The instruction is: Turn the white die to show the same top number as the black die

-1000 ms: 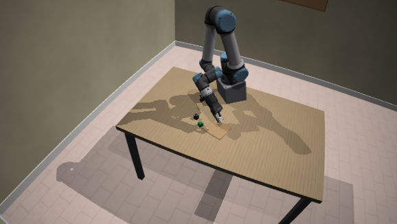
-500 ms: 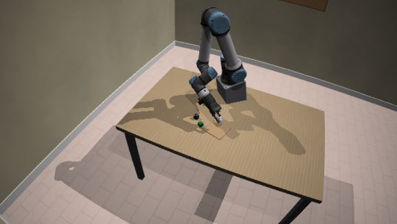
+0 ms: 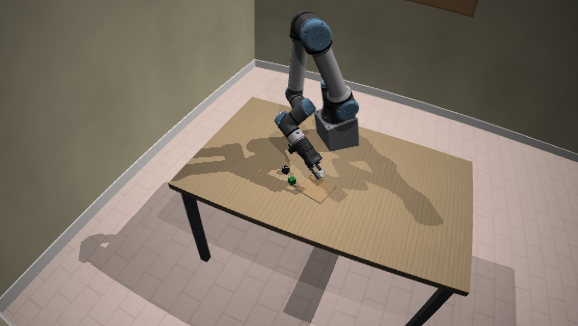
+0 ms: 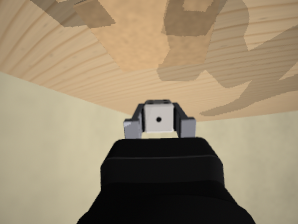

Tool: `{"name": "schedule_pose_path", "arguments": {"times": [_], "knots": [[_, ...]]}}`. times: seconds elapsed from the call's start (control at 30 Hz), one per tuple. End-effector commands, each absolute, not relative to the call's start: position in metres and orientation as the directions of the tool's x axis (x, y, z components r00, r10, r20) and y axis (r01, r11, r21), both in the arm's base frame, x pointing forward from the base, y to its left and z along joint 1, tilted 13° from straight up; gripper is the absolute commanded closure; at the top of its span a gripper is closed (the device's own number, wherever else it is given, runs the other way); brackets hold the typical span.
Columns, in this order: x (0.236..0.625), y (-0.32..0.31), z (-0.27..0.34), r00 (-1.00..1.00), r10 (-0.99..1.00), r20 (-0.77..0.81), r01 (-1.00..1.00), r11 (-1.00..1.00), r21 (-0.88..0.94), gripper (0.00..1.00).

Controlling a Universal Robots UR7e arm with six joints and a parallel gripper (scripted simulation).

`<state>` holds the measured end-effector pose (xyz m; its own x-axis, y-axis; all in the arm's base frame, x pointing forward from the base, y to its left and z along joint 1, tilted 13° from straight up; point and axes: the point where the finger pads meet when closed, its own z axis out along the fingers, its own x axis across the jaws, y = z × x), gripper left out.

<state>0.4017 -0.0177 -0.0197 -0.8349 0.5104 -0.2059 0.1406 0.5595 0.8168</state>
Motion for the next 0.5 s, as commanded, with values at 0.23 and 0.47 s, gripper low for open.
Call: {"name": "schedule_pose_path", "arguments": {"times": [0.23,0.47], "knots": [[0.405,-0.022,-0.043,-0.835,0.510,-0.206,0.140,0.559,0.817,0.43],[0.407,-0.027,-0.063,-0.835,0.510,-0.206,0.140,0.559,0.817,0.43]]}}
